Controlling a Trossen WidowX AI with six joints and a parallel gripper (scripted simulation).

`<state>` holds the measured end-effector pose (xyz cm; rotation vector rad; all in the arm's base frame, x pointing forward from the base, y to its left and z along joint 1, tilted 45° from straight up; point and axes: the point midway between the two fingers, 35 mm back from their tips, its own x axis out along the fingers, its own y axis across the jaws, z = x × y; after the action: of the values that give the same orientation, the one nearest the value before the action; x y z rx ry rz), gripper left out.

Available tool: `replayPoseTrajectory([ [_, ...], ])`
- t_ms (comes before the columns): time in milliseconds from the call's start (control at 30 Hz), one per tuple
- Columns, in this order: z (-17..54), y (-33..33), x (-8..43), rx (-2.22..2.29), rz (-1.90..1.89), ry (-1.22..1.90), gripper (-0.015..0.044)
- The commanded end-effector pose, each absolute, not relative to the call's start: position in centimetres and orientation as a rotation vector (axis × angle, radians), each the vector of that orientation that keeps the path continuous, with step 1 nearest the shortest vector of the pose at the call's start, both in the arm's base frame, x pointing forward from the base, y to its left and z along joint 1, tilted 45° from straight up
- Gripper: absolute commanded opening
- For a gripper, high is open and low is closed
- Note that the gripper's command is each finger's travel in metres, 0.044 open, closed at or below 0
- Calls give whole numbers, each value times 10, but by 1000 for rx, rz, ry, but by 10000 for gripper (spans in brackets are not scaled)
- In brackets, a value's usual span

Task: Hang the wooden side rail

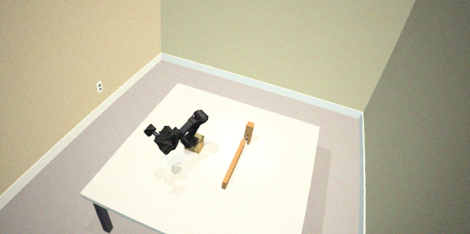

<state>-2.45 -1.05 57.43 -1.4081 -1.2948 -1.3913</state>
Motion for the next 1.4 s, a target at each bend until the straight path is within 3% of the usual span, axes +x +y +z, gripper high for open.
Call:
replayPoseTrajectory([
  [0, 564, -58, -31, -1219, -1400, -1288, 440],
  [333, 524, -162, 3, -808, -1339, -1199, 440],
  [733, 445, -235, 120, -429, -1164, -942, 440],
  [1033, 369, -227, 226, -253, -968, -697, 440],
  [1367, 281, -160, 322, -168, -710, -427, 440],
])
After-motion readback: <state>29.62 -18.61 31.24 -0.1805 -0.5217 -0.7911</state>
